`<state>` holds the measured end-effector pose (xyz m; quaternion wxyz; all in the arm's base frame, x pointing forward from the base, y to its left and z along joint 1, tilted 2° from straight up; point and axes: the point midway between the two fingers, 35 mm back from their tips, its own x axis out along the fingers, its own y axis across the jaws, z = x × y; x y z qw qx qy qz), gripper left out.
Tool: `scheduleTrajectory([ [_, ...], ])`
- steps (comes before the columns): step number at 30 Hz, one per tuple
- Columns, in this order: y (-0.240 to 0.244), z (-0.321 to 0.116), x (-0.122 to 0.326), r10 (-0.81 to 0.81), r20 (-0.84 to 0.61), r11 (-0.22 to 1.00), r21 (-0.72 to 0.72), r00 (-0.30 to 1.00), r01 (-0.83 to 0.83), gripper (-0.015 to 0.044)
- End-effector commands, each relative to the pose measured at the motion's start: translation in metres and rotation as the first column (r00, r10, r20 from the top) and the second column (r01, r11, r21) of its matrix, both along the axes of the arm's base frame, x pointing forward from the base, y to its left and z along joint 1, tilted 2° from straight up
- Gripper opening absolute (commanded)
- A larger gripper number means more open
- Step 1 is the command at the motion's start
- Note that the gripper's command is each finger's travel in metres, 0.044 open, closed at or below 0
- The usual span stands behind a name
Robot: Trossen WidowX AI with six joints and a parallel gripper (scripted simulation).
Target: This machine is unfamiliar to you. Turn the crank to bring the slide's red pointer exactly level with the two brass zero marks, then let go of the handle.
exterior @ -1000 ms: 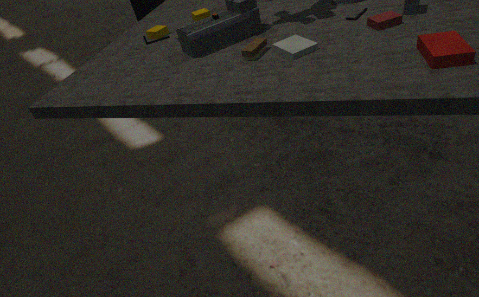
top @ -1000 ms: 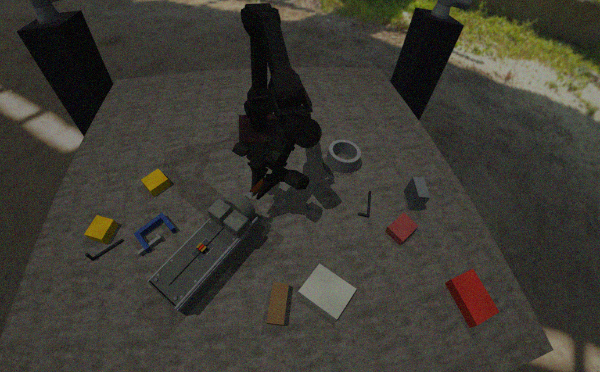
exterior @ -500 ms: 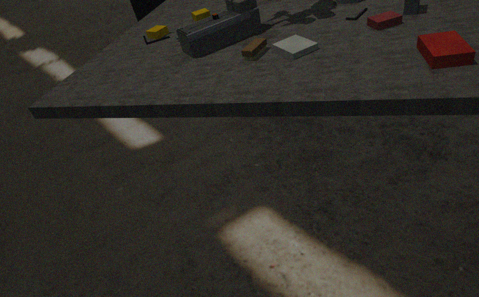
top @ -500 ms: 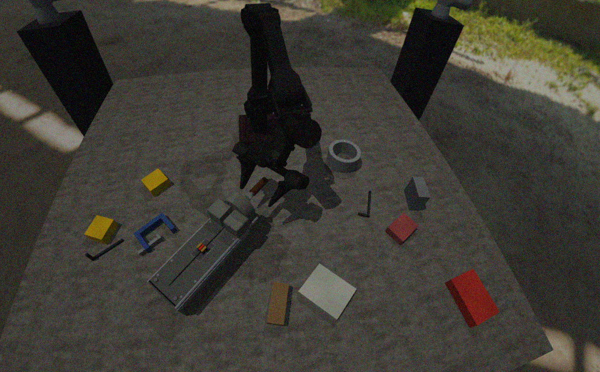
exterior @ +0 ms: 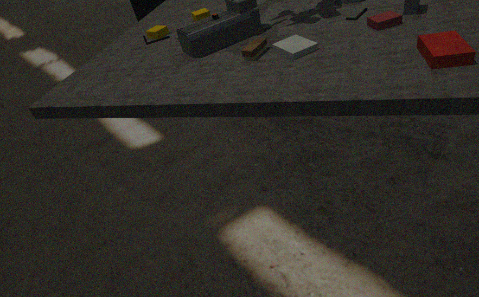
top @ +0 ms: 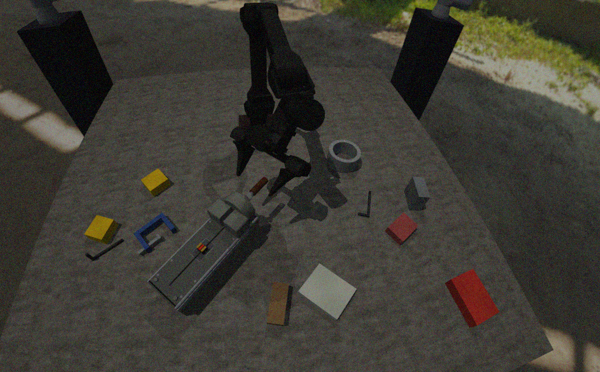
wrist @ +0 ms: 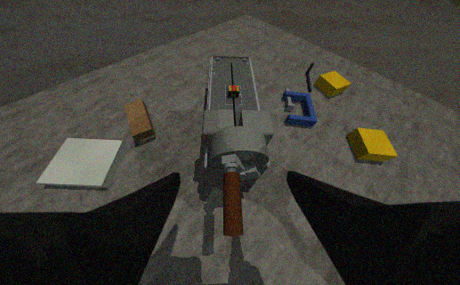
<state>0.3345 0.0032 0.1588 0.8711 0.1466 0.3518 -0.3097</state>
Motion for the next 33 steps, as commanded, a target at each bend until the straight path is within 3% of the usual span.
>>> scheduleTrajectory([
  [1,0.0,0.019,0.001,0.004,0.008,1.0,0.003,1.0,-0.004,0.044],
  [12,-0.004,0.06,0.0,0.01,-0.011,1.0,0.003,1.0,-0.01,0.044],
  [22,-0.039,0.056,0.028,0.167,-0.105,0.985,0.067,0.98,-0.16,0.044],
  [33,-0.089,0.06,0.054,0.363,-0.103,0.929,0.11,0.926,-0.352,0.044],
])
